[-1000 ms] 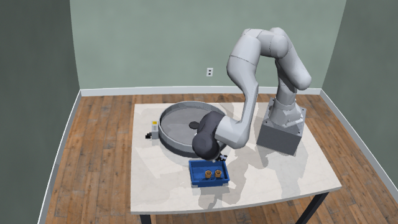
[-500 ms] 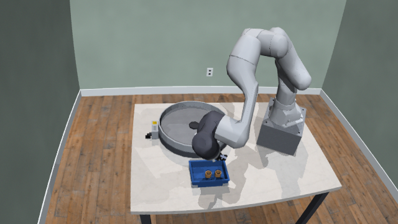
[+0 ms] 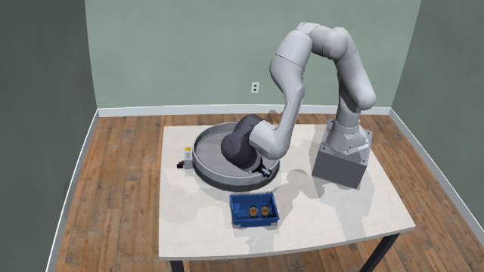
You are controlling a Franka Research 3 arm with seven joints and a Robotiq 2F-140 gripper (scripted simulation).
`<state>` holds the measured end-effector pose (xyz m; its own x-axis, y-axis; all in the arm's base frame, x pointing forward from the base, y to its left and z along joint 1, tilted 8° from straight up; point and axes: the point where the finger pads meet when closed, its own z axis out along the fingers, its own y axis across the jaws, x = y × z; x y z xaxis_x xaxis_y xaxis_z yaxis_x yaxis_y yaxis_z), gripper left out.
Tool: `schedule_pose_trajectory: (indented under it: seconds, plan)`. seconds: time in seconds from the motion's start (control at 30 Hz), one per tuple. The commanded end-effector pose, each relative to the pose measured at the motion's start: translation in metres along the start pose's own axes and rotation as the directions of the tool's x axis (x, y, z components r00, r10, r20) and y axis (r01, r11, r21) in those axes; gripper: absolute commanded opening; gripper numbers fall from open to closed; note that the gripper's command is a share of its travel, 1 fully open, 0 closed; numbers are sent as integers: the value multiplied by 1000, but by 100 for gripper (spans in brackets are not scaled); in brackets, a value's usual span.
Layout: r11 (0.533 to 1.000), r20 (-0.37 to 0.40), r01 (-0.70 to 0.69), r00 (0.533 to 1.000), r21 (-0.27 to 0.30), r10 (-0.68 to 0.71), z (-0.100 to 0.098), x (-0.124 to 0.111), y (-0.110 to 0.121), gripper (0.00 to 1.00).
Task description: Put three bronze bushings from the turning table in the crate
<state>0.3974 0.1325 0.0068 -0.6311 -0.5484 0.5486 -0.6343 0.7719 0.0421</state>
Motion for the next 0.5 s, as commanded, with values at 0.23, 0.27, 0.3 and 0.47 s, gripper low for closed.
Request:
schedule_pose_trajectory:
  seconds: [0.23,0.27,0.3,0.47]
  plan:
    - [927,-15,-284,957,-244,290,63,68,-74,6]
    - [907,-25,-319,946,-274,324,72,78,-84,6]
    - [886,-36,-352,933,-303,358,81,88,-93,6]
    - [779,-90,-474,871,-411,483,116,128,-132,6]
